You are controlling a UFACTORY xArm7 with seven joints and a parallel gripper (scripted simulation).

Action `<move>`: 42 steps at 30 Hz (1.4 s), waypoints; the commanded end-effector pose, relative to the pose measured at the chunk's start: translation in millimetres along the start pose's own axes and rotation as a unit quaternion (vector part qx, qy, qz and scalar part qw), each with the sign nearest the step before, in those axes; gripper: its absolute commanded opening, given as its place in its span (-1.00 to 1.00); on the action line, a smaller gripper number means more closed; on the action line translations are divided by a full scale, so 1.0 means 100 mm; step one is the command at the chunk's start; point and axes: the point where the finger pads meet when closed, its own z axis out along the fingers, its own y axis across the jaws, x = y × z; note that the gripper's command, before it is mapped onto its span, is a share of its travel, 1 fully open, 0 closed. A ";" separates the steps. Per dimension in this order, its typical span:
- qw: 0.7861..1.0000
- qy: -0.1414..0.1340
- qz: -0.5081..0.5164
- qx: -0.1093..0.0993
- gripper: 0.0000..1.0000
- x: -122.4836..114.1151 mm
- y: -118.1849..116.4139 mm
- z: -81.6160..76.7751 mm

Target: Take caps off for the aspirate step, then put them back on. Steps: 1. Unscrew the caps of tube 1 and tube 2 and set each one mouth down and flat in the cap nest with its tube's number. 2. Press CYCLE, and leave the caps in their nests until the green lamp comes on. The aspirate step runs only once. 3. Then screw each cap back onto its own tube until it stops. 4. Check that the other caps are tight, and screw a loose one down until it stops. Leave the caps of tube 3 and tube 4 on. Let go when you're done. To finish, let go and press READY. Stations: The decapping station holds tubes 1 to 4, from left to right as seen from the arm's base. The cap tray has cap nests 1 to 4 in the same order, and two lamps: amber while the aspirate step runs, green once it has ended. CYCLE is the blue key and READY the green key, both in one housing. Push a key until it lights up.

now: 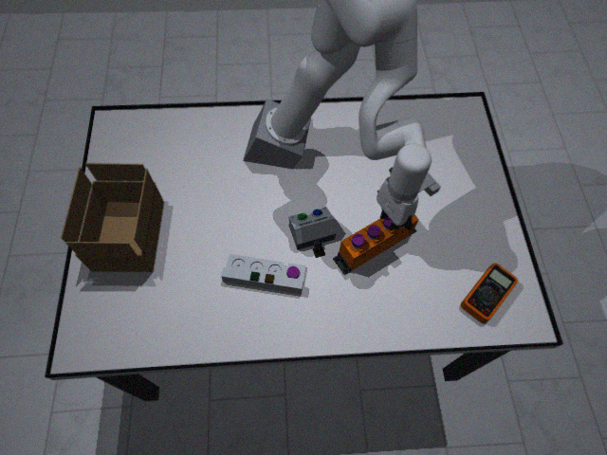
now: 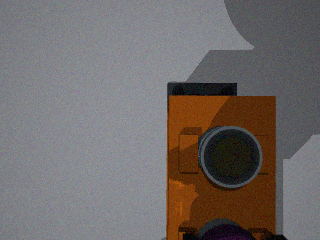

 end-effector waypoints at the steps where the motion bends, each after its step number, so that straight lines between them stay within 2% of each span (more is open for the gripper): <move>1: 1.000 0.000 0.000 -0.002 -1.00 0.00 0.02 -0.01; 14: 1.000 0.000 0.000 -0.002 -1.00 0.00 0.02 -0.37; 18: 1.000 0.000 0.000 -0.002 -1.00 0.00 0.02 -0.37; 21: 0.992 0.000 -0.125 -0.002 -1.00 -0.24 -0.05 -0.37; 26: 0.975 -0.001 -0.222 -0.002 -1.00 -0.46 -0.10 -0.37; 33: 0.932 -0.003 -0.362 -0.001 -1.00 -0.74 -0.18 -0.37; 35: 0.932 -0.003 -0.362 -0.001 -1.00 -0.74 -0.18 -0.37; 36: 0.912 -0.001 -0.409 -0.002 -1.00 -0.82 -0.20 -0.37; 42: 0.912 -0.001 -0.409 -0.002 -1.00 -1.21 -0.30 -0.37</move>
